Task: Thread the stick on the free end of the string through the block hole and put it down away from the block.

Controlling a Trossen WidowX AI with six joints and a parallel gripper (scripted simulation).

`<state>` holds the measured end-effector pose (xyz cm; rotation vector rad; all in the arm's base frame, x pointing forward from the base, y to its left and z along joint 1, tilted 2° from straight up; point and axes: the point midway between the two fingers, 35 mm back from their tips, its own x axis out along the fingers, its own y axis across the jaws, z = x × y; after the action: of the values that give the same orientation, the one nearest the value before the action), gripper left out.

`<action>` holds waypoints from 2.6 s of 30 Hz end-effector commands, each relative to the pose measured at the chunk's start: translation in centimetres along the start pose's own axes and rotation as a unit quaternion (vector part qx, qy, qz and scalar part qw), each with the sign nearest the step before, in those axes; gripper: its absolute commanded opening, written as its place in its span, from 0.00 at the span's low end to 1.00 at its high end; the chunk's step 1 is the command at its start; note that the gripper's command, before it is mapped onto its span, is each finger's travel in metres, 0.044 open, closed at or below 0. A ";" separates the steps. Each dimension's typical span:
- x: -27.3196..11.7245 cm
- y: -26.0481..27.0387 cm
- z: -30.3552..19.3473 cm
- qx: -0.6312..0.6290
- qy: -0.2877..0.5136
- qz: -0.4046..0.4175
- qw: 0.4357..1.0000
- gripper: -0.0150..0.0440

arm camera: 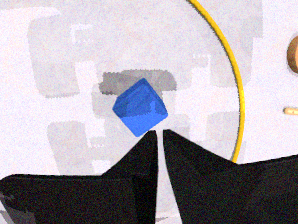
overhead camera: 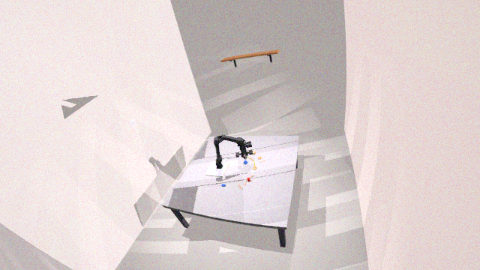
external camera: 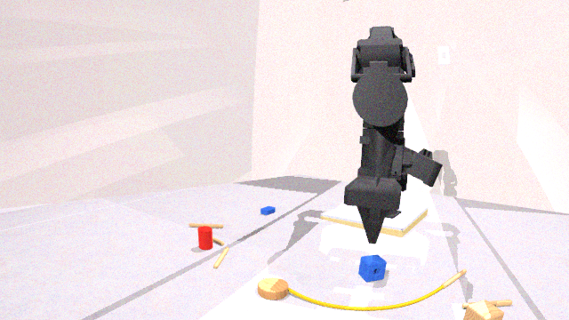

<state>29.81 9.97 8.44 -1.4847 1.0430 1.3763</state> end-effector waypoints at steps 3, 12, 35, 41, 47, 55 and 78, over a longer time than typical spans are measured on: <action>0.0 0.0 0.0 0.000 0.000 0.000 1.000 0.25; 0.0 -0.1 0.9 -0.037 -0.001 0.000 0.999 0.34; -0.1 0.5 12.1 -0.451 -0.009 -0.001 0.893 0.82; -0.1 0.5 12.1 -0.451 -0.009 -0.001 0.893 0.56; -0.1 0.5 12.1 -0.451 -0.009 -0.001 0.893 0.46; -0.1 0.5 12.1 -0.451 -0.009 -0.001 0.893 0.46; 3.5 0.4 12.2 -0.451 -0.009 -0.001 0.893 0.46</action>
<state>26.05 21.40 5.19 -2.0954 0.3526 1.9893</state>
